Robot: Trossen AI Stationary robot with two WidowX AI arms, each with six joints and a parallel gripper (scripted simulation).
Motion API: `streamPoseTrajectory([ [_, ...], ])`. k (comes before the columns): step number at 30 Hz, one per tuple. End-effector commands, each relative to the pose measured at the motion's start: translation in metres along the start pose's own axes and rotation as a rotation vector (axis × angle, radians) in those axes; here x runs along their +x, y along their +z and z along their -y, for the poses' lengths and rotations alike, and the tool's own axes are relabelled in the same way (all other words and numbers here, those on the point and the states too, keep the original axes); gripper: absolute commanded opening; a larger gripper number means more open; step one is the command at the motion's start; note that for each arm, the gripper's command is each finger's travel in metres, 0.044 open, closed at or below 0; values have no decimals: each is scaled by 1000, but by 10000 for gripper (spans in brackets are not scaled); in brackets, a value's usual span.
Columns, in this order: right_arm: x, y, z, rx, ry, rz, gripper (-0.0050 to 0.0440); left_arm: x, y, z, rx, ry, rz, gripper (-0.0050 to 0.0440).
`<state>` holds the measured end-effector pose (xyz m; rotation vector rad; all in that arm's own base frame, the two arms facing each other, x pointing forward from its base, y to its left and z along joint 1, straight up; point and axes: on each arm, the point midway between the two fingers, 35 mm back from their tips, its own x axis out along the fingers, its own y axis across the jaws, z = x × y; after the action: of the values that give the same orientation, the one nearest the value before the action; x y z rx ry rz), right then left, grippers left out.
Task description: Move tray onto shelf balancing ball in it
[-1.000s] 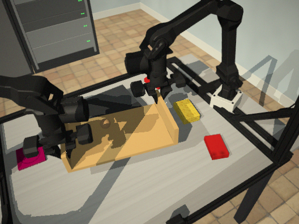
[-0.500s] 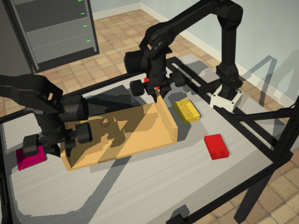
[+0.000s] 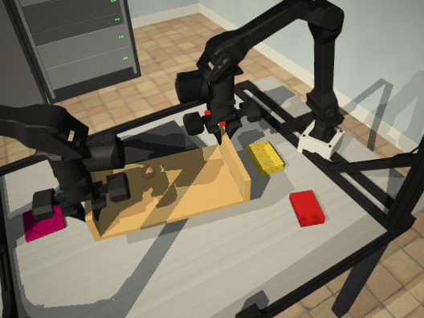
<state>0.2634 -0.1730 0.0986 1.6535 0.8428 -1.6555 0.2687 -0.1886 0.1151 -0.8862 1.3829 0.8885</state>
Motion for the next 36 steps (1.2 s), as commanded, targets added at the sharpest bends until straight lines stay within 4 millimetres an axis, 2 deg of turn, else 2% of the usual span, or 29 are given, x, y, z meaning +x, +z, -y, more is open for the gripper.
streamPoseTrajectory([
  [1, 0, 0, 0, 1, -1, -11, 20, -1, 1, -1, 1, -2, -10, 20],
  [8, -2, 3, -1, 1, 4, 24, 20, 1, 3, -1, 1, 2, 25, 20],
  [20, 1, 7, -2, 1, -4, -29, 20, -1, 8, -2, 1, -5, -28, 20],
  [25, -1, 8, -2, 1, 4, 25, 20, 1, 9, -2, 1, 2, 26, 20],
  [36, 1, 12, -2, 1, -2, -20, 20, -1, 13, -3, 1, -4, -19, 20],
])
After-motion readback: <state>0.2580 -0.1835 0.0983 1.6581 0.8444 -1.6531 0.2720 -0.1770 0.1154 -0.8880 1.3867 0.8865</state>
